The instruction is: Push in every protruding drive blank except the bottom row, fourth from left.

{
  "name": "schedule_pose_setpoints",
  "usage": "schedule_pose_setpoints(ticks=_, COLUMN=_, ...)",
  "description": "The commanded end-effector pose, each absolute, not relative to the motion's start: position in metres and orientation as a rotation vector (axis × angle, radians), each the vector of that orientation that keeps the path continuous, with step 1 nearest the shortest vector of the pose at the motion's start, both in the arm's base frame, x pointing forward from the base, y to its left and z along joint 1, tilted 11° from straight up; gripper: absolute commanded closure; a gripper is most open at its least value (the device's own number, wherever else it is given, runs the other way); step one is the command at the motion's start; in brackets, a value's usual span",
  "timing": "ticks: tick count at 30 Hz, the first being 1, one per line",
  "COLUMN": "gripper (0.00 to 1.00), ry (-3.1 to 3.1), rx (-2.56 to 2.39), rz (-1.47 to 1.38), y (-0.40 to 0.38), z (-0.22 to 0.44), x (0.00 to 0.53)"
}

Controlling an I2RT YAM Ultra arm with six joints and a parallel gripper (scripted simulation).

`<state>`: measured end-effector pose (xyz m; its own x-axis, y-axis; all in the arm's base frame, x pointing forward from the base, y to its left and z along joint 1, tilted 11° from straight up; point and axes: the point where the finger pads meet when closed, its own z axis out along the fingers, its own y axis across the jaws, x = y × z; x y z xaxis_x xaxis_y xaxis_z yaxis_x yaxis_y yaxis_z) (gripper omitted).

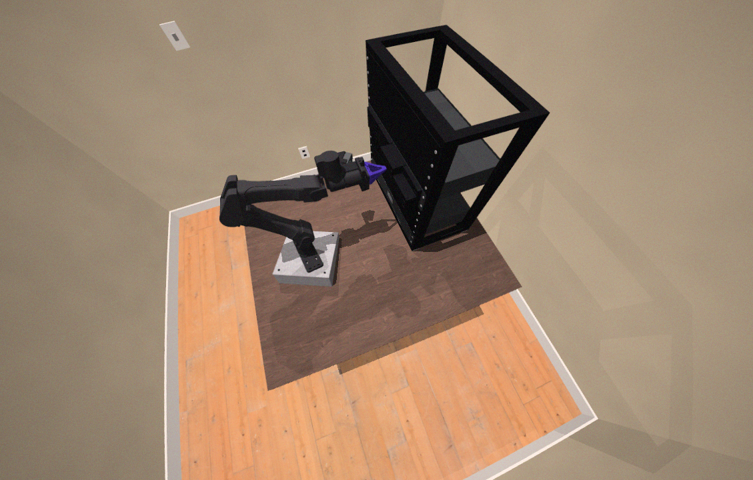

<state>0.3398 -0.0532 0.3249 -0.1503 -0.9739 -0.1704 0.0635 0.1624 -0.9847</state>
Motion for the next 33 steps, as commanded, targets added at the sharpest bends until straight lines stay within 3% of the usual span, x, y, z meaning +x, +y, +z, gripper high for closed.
schedule_pose_setpoints(ticks=1, gripper=1.00, ry=1.317, rx=-0.926, rz=-1.252, y=-0.0560, z=0.3489, x=0.3434)
schedule_pose_setpoints(ticks=33, gripper=1.00, ry=1.322, rx=-0.921, rz=-1.258, y=-0.0618, z=0.3551, x=0.3522)
